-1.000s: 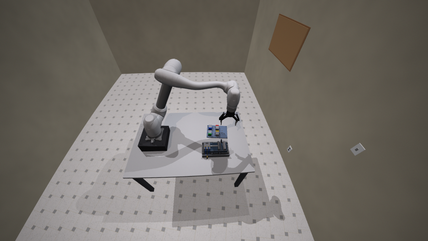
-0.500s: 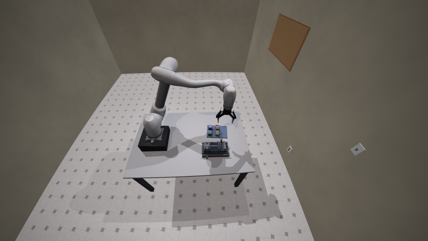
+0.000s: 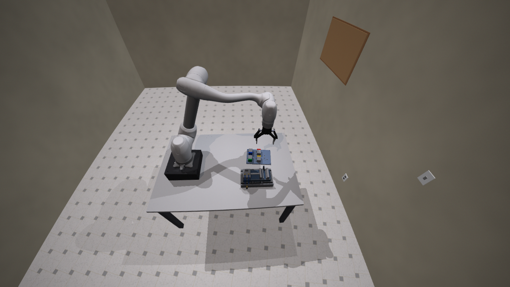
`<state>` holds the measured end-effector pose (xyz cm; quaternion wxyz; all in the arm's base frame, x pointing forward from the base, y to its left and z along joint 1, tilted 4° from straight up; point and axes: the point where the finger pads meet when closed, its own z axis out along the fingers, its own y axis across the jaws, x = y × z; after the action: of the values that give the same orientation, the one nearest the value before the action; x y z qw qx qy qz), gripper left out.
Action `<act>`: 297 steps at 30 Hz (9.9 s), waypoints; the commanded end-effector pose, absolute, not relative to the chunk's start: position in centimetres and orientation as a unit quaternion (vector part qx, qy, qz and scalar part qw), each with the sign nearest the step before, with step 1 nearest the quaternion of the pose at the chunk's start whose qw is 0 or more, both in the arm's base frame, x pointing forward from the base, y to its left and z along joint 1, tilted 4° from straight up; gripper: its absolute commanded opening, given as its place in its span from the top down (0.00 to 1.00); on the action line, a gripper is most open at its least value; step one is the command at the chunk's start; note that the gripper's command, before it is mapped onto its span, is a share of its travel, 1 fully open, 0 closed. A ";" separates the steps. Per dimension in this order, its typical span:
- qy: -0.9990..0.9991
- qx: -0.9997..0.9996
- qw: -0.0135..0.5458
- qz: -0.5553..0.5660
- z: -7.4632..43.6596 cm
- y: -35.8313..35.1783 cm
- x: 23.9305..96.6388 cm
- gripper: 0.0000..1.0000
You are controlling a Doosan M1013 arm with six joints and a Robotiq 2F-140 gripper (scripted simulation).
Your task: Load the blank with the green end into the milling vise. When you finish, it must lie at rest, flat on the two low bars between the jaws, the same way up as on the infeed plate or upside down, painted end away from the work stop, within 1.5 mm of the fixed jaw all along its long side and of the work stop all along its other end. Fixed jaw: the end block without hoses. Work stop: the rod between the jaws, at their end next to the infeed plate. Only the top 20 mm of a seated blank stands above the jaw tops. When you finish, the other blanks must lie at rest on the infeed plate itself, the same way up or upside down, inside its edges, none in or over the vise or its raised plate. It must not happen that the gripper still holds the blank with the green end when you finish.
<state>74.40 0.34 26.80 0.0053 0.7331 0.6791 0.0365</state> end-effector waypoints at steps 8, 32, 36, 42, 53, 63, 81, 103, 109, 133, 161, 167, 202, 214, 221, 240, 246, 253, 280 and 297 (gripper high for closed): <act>0.674 0.738 0.009 0.032 26.5 2.8 72.5 0.00; 0.692 0.720 -0.005 0.048 25.8 8.2 68.3 0.00; 0.685 0.727 0.000 0.043 25.6 9.2 67.6 0.00; 0.675 0.737 0.008 0.034 25.5 10.7 66.5 0.00; 0.690 0.722 -0.005 0.047 25.5 10.4 66.6 0.00; 0.704 0.707 -0.016 0.061 25.5 10.1 66.9 0.00; 0.701 0.711 -0.014 0.058 25.6 9.7 67.2 0.00; 0.690 0.722 -0.005 0.048 25.6 9.5 67.4 0.00; 0.678 0.734 0.006 0.036 25.6 9.5 67.4 0.00; 0.698 0.714 -0.011 0.055 25.6 9.4 67.5 0.00; 0.676 0.736 0.007 0.034 25.6 9.4 67.5 0.00; 0.698 0.714 -0.011 0.055 25.6 9.3 67.5 0.00; 0.798 0.599 -0.011 0.058 25.6 9.3 67.5 0.00; 0.846 0.530 -0.008 0.056 25.6 9.3 67.5 0.00; 0.869 0.492 -0.006 0.055 25.6 9.3 67.5 0.00; 0.925 0.376 -0.001 0.051 25.6 9.3 67.5 0.00; 0.942 0.333 0.000 0.049 25.6 9.3 67.5 0.00; 0.953 0.298 0.002 0.047 25.6 9.3 67.5 0.00; 0.993 0.113 0.009 0.039 25.6 9.3 67.5 0.00; 0.999 0.000 0.013 0.033 25.6 9.3 67.5 0.00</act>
<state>67.51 9.31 25.63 0.0121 0.0127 0.9993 0.0336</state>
